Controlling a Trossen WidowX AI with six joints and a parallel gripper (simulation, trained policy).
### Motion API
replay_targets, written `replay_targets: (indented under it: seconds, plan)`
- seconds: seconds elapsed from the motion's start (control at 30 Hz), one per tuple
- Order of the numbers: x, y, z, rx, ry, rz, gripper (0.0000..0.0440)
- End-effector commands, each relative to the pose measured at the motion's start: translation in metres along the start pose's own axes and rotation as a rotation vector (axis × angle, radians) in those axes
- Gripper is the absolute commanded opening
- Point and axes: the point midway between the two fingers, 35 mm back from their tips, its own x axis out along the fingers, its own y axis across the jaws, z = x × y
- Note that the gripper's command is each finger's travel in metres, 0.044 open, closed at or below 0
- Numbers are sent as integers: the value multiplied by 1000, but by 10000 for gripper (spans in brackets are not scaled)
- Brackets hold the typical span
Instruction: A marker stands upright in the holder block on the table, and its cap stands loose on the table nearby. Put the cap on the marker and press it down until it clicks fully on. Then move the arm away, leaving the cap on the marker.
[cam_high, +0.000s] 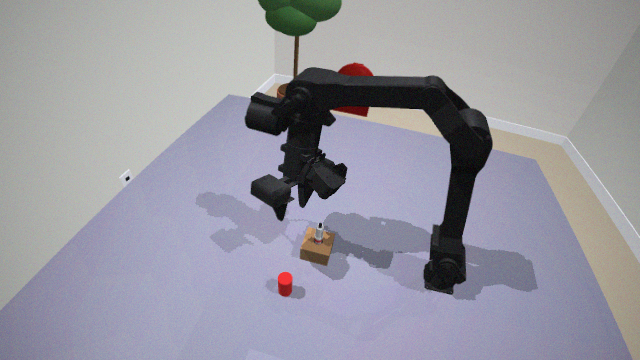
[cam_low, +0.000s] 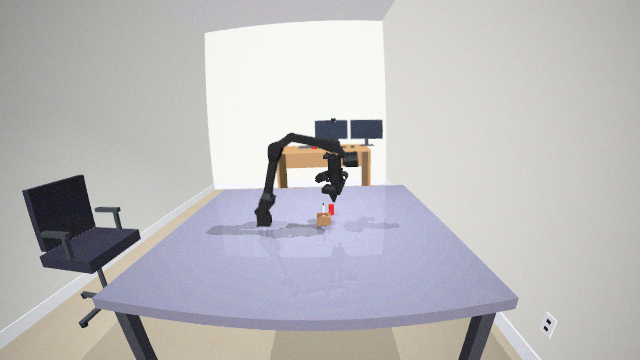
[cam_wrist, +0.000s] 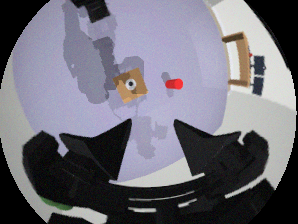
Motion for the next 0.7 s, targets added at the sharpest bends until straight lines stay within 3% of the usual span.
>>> replay_targets:
  seconds: [0.0,0.67]
  plan:
    - [2,-3,-1,3,-1,15,318]
    - [24,-24,1,-11,-36,91,316]
